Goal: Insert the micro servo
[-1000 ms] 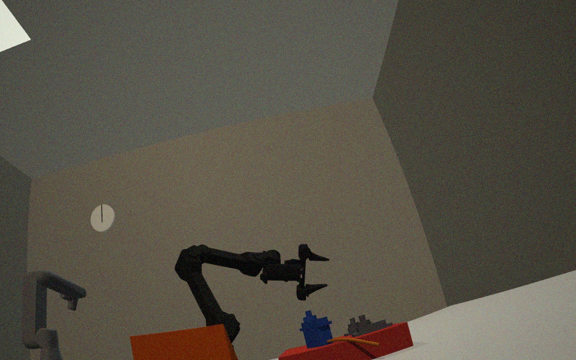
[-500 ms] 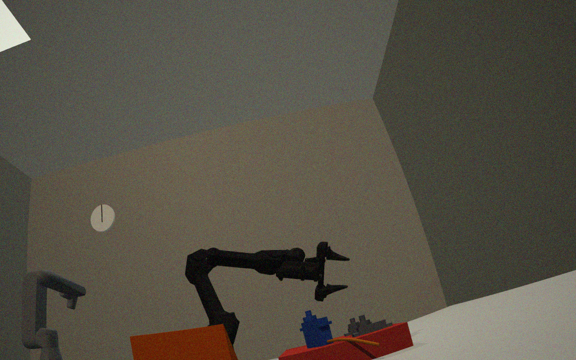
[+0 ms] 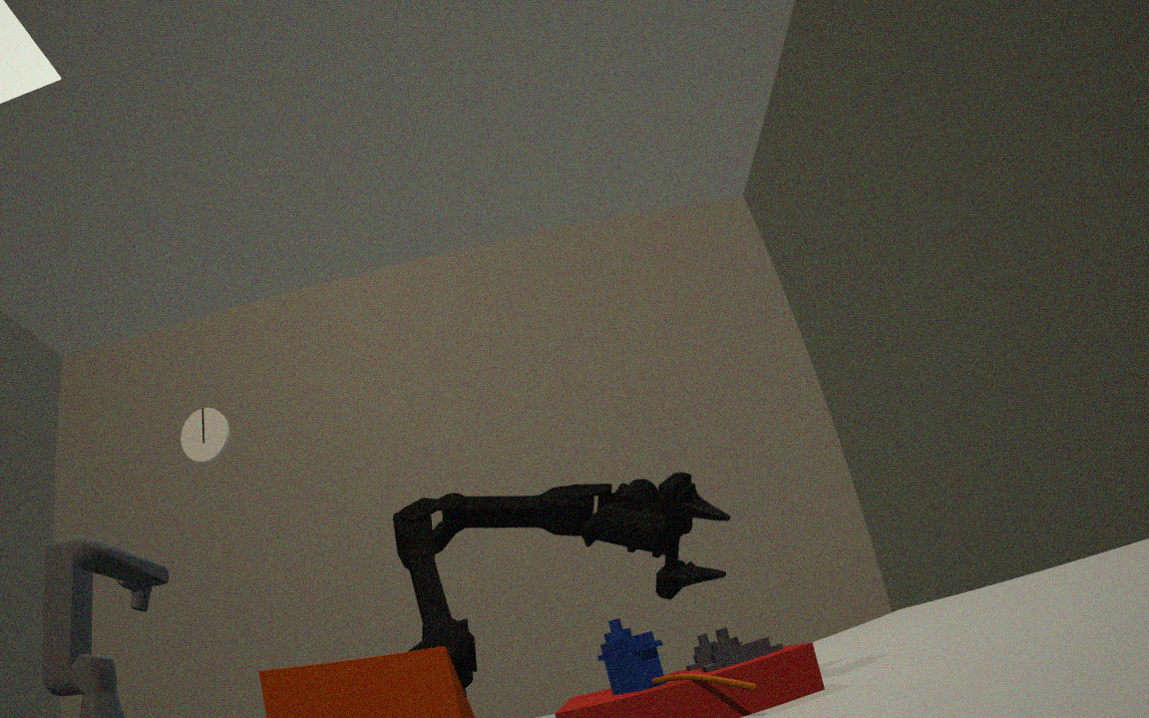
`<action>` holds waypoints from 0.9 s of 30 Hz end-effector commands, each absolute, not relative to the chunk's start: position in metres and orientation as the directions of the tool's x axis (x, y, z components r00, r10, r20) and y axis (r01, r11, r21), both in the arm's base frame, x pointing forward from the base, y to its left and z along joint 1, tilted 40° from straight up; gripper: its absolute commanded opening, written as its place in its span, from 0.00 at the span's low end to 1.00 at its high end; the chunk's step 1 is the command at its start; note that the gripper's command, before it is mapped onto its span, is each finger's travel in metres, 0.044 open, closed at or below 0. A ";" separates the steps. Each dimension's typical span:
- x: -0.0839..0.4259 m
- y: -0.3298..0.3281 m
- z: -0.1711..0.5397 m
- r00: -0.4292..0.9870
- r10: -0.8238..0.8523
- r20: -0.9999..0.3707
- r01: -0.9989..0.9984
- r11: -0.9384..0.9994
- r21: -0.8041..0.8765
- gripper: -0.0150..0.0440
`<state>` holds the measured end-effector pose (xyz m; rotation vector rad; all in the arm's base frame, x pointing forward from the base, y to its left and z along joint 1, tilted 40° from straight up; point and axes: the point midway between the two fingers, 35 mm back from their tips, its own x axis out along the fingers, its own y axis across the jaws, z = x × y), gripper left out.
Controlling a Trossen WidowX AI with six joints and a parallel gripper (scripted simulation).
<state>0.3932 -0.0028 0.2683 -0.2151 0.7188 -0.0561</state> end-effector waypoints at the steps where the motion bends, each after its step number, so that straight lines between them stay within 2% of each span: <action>1: 0.392 -0.020 0.247 0.694 -0.132 -0.707 0.009 0.984 -0.175 1.00; 15: 0.370 -0.081 0.175 0.454 -0.099 -0.886 0.171 0.985 -0.023 1.00; 27: 0.335 -0.122 0.124 0.253 0.014 -0.967 0.365 0.924 0.109 1.00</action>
